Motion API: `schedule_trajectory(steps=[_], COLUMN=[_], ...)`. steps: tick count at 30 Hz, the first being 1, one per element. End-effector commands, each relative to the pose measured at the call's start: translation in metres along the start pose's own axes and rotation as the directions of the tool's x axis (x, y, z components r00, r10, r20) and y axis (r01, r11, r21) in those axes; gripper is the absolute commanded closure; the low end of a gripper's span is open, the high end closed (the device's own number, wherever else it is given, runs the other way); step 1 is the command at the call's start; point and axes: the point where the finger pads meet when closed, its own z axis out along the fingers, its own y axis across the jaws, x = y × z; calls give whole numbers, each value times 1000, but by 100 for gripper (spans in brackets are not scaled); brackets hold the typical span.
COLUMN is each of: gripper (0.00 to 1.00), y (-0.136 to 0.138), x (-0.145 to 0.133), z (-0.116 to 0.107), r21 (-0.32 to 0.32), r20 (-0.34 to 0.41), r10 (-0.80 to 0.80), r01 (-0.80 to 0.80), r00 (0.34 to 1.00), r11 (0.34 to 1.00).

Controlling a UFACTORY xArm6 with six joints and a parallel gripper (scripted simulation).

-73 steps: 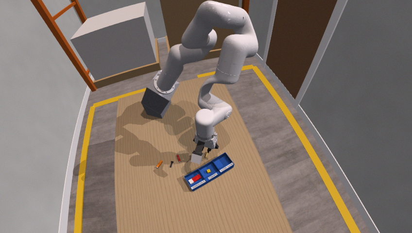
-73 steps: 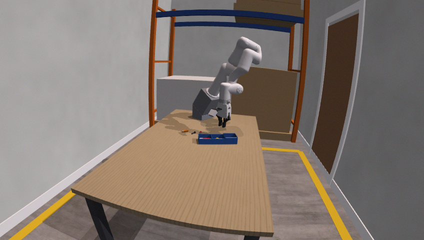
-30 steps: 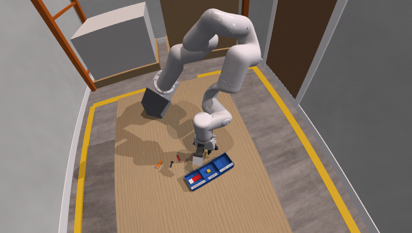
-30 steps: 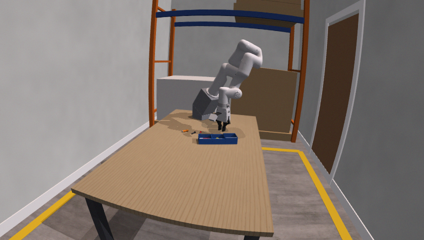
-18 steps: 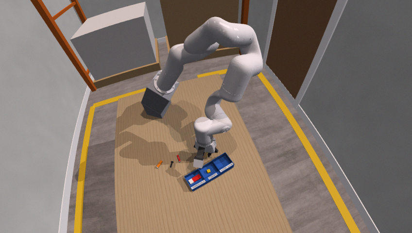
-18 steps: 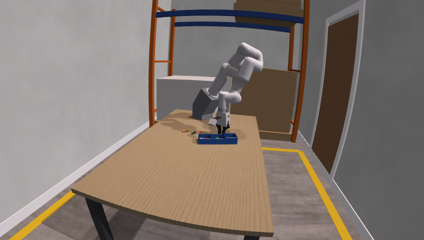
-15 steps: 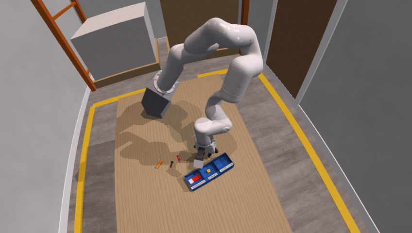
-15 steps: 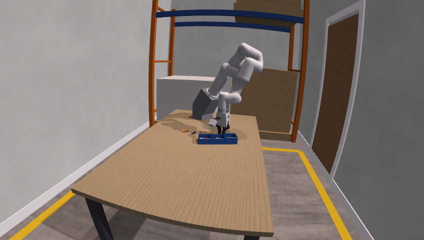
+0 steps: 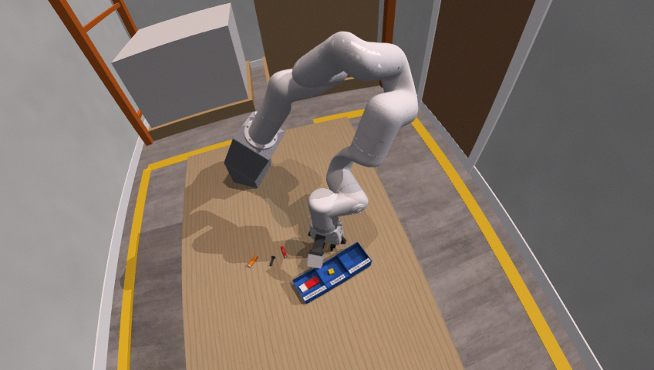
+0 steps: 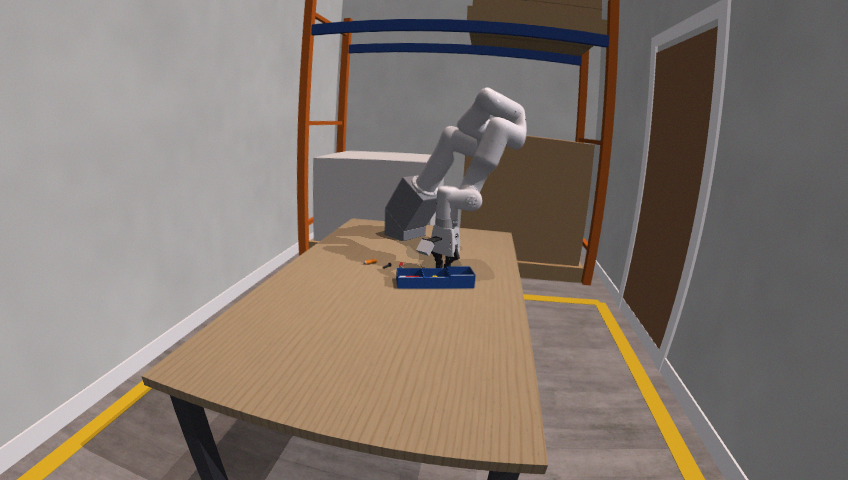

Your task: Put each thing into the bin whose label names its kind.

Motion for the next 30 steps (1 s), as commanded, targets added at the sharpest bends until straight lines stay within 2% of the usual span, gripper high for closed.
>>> schedule_trajectory(steps=[1,2,30], gripper=[71,100,100], y=[-1,-1,-1], x=[0,0,1], z=[0,0,0], r21=[1,1,1], r20=[-1,-1,-1], r10=[0,0,0], r01=[0,0,0], r00=[1000,1000,1000], r11=[1000,1000,1000])
